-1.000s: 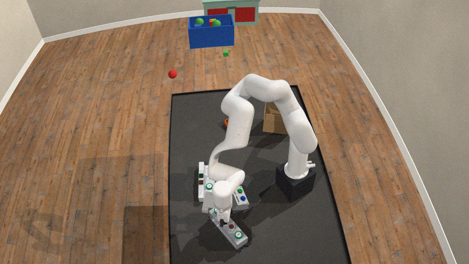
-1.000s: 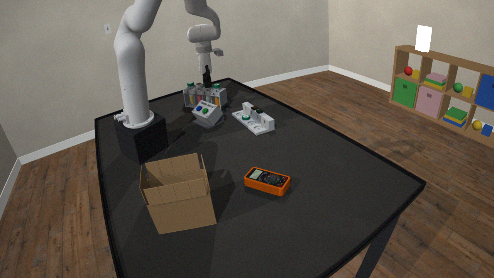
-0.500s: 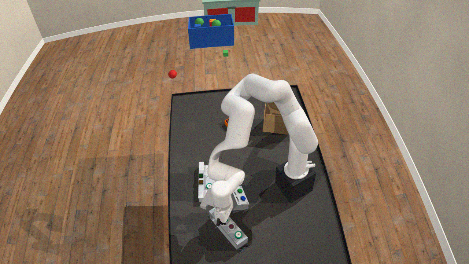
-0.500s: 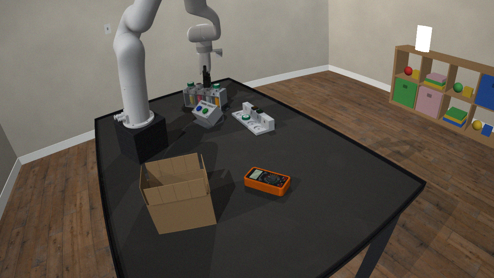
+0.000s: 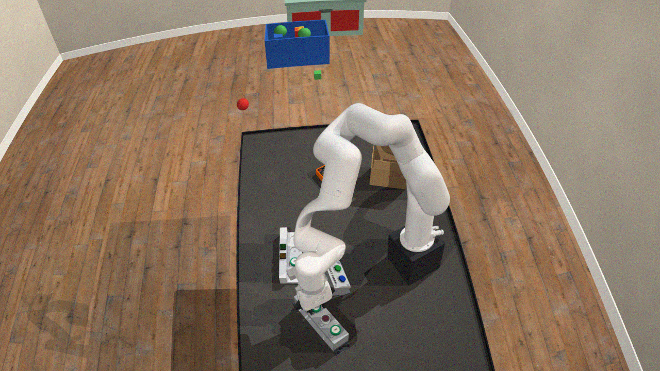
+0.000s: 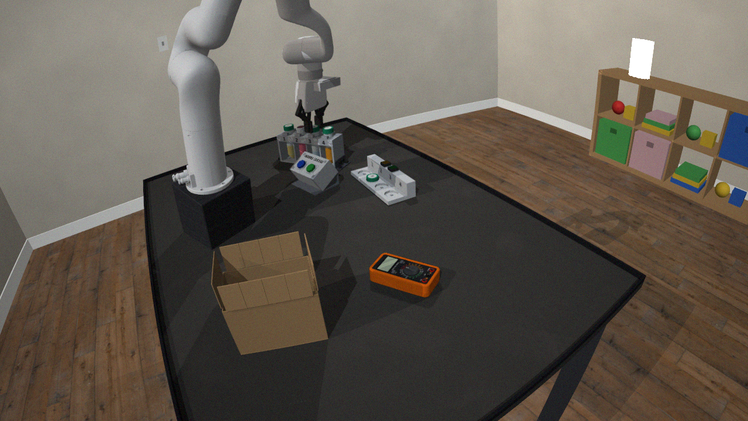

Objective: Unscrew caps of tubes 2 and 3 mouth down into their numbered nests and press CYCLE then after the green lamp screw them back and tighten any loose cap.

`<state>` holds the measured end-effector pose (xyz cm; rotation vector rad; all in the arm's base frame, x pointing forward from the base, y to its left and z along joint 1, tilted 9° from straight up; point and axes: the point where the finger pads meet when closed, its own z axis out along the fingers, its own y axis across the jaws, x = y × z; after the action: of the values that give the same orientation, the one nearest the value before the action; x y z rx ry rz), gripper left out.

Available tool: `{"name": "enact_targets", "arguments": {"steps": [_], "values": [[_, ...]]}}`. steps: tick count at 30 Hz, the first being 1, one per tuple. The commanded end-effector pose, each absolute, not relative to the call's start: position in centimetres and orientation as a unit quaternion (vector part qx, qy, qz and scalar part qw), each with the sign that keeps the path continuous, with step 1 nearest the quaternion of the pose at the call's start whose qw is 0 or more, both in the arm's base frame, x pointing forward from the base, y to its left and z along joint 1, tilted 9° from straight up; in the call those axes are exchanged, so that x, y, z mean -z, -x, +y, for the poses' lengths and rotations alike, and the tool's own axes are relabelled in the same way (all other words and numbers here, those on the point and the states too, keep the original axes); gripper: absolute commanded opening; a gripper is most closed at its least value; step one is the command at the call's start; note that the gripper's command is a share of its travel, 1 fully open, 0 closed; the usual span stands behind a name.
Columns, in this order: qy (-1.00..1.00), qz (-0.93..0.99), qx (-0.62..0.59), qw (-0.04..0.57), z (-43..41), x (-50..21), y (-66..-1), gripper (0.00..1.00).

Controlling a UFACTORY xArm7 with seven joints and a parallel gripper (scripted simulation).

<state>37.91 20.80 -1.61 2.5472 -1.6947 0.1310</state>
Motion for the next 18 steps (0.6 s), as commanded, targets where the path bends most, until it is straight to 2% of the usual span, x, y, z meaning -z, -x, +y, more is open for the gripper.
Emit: {"name": "enact_targets", "arguments": {"steps": [1,10,17,18], "values": [[-0.747,-0.661,-0.067,0.031,20.91,1.48,-38.02,0.46],[-0.614,-0.785,-0.073,0.018,20.91,1.48,-38.02,0.46],[-0.614,-0.785,-0.073,0.018,20.91,1.48,-38.02,0.46],[-0.614,-0.785,-0.073,0.018,20.91,1.49,-38.02,0.00]]}}
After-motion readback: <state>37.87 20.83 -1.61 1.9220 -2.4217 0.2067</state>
